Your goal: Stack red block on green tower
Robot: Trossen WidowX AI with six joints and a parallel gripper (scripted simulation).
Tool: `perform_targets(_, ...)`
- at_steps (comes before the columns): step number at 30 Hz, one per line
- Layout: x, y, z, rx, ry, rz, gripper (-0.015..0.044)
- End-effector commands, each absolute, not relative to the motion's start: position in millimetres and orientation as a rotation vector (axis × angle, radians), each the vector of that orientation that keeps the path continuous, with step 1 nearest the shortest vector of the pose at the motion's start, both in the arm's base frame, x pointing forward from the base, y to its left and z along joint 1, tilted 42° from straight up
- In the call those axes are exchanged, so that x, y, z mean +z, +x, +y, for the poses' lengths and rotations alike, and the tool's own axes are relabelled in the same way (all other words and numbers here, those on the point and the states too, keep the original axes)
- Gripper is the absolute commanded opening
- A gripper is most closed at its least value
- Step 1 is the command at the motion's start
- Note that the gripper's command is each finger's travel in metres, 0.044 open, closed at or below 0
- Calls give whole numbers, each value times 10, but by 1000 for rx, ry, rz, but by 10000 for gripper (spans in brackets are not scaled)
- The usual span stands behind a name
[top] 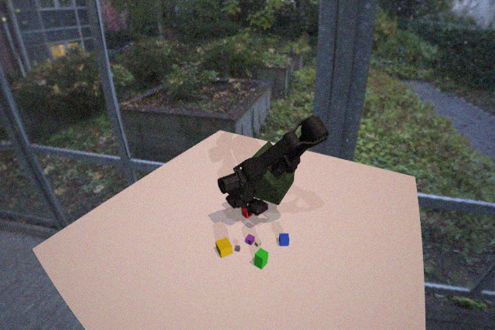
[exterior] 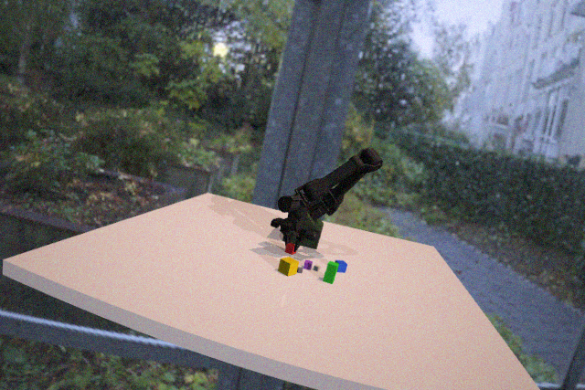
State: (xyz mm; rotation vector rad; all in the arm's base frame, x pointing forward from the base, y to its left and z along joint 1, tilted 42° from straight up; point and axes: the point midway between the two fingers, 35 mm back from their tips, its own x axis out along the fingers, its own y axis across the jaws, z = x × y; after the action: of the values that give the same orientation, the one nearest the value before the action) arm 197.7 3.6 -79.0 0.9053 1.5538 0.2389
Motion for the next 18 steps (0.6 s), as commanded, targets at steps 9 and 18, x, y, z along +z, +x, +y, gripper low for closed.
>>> perform_targets(9, -573, 1963, -164, 236, 911, 1556, 0)
perform_targets(18, -266, 1936, -441, 235, 910, 1556, 0)
